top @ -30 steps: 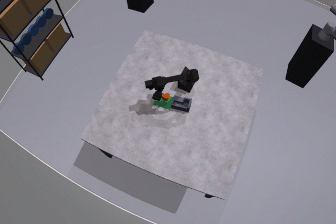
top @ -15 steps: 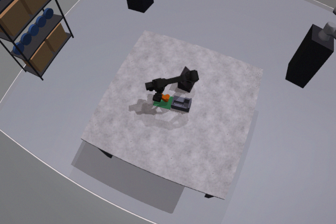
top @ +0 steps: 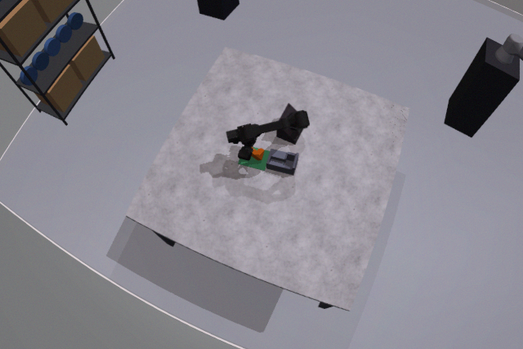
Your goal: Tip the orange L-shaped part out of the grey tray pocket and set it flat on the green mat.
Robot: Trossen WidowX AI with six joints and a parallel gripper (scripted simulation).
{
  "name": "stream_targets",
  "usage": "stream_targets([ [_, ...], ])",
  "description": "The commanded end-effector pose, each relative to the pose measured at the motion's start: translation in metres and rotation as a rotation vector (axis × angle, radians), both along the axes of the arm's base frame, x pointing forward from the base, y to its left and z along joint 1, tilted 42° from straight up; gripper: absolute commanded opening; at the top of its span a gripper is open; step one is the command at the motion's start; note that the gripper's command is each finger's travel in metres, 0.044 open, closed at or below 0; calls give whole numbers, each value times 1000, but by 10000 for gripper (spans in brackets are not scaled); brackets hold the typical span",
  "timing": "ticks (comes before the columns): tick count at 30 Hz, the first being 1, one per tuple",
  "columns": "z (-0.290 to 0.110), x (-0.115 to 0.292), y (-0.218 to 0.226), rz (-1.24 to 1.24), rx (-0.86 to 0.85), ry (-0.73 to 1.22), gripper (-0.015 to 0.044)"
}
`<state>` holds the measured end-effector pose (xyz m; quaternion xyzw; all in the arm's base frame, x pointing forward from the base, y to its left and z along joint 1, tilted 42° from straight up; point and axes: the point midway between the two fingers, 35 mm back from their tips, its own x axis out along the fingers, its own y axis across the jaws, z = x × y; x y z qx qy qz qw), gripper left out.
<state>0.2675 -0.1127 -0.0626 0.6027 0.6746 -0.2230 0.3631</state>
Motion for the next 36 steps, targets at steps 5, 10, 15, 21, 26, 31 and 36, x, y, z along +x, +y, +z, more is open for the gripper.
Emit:
stream_targets([
  [5, -1, -1, 2, -7, 6, 2, 0],
  [10, -1, -1, 2, -7, 6, 2, 0],
  [15, -1, -1, 1, -1, 2, 3, 26],
  [21, -1, -1, 1, -1, 2, 3, 184],
  [26, 8, 1, -8, -2, 2, 3, 315],
  [31, 50, 1, -45, -6, 2, 4, 400],
  [36, 64, 0, -55, -7, 4, 4, 400],
])
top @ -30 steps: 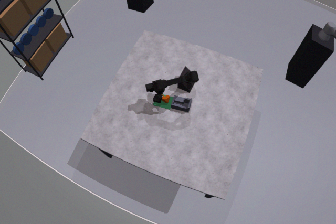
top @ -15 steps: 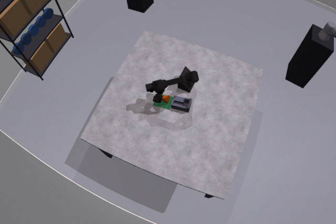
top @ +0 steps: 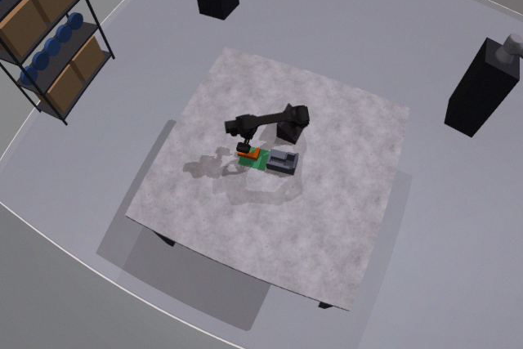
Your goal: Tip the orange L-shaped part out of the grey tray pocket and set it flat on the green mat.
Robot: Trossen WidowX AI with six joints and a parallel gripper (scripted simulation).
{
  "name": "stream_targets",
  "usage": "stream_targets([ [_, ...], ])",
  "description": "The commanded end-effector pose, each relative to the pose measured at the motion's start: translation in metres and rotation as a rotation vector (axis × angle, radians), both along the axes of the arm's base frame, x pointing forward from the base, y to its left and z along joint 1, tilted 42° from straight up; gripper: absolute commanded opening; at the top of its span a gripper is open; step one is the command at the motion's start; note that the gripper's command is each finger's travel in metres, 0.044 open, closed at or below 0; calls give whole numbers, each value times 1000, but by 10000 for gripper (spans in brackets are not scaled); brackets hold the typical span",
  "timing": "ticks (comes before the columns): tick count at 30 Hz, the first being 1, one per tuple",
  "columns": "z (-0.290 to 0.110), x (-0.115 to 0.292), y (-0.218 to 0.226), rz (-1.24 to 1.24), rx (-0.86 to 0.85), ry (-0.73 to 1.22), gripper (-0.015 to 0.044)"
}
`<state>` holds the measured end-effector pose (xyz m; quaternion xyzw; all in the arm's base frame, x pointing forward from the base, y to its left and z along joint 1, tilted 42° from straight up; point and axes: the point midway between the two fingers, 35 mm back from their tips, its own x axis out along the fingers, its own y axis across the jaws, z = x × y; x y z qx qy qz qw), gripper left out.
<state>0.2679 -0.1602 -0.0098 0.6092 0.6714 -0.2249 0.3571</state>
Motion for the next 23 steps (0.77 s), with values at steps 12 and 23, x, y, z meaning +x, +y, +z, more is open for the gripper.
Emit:
stream_targets([
  [12, 7, -1, -5, -1, -1, -2, 400],
  [23, 7, -1, -5, -1, -1, -2, 400],
])
